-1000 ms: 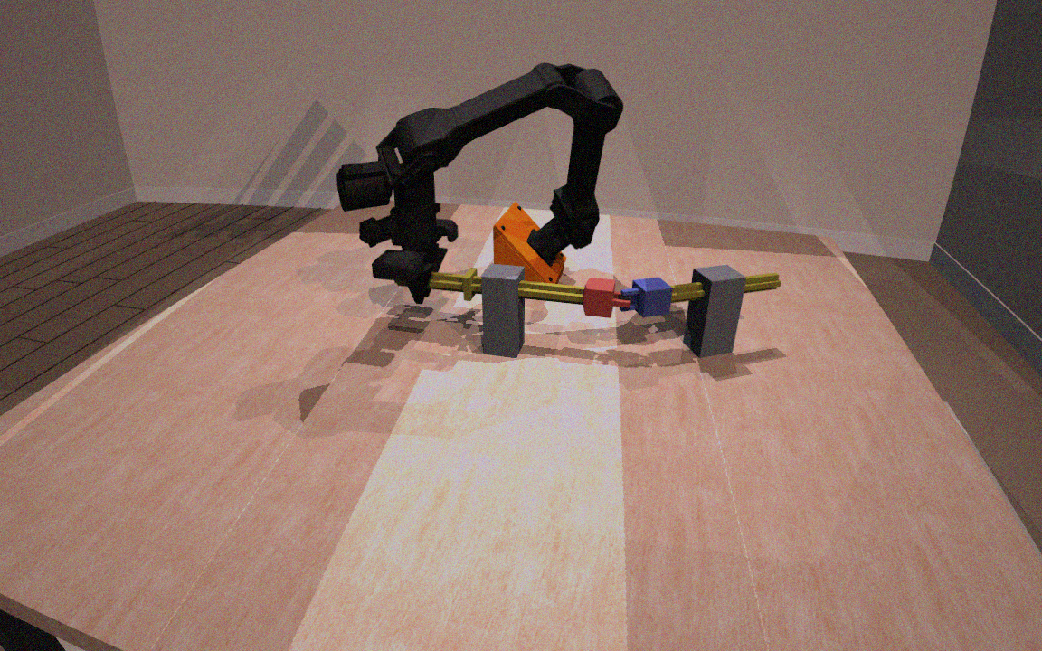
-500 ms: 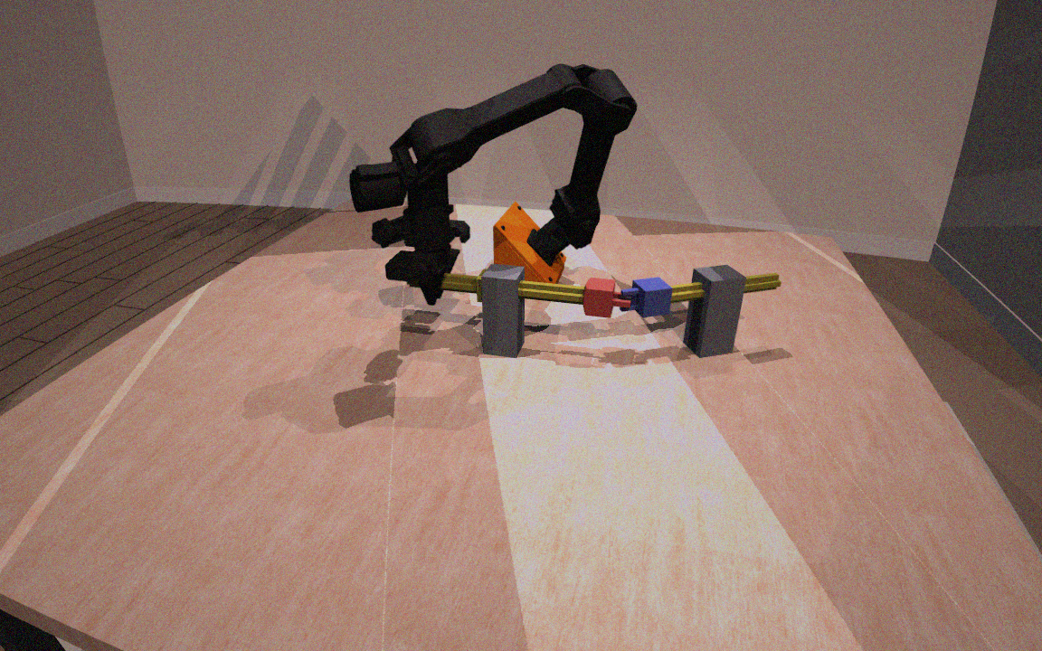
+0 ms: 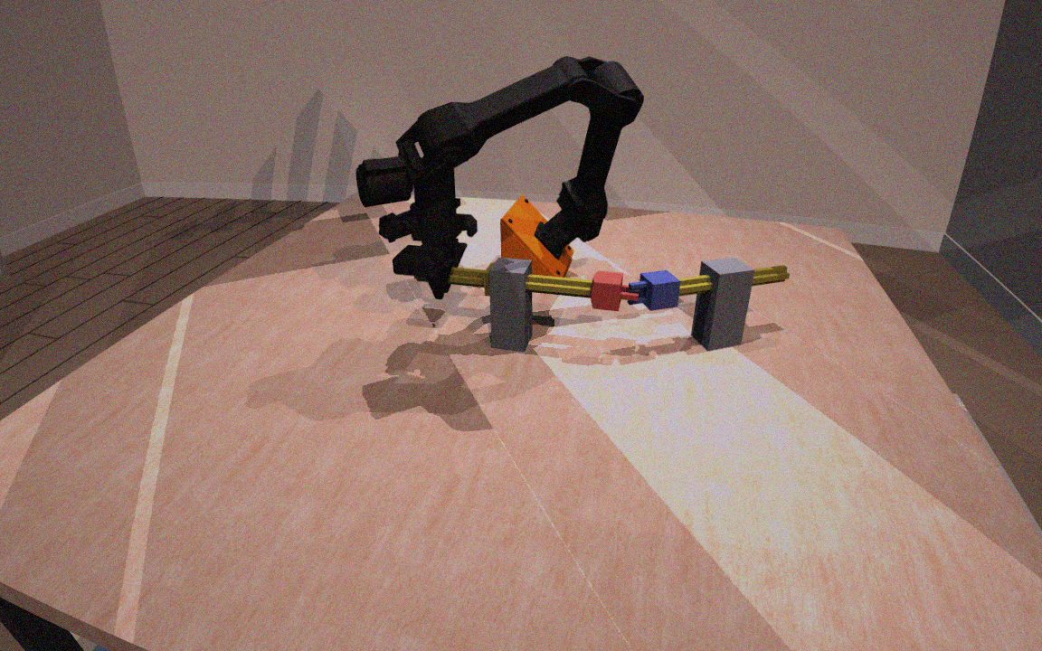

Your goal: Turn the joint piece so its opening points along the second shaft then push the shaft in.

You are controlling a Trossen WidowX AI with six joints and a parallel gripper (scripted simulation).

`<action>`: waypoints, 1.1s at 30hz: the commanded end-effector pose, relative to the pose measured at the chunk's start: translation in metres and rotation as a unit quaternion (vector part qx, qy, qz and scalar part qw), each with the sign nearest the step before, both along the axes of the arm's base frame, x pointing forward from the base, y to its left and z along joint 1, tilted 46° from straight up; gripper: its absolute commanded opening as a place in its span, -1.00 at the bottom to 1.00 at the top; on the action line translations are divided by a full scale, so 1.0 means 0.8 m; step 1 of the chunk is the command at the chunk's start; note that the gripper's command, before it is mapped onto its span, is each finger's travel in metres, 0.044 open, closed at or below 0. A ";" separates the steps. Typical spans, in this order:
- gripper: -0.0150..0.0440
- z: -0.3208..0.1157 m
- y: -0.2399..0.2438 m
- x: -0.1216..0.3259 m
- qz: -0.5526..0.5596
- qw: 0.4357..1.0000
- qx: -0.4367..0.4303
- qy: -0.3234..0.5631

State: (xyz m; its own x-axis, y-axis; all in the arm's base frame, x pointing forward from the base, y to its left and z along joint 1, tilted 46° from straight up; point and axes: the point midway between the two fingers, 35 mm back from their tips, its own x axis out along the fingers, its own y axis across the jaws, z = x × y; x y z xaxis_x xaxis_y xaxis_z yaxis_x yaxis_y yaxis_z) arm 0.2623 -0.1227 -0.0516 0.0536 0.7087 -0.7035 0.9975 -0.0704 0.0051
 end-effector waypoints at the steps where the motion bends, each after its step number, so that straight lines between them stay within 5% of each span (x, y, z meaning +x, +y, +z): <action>1: -0.26 0.000 0.000 0.000 0.001 1.000 0.000 0.001; 16: 0.98 0.000 0.000 0.000 0.001 1.000 0.000 0.001; 33: 1.00 0.026 -0.027 -0.002 -0.002 1.000 0.003 -0.001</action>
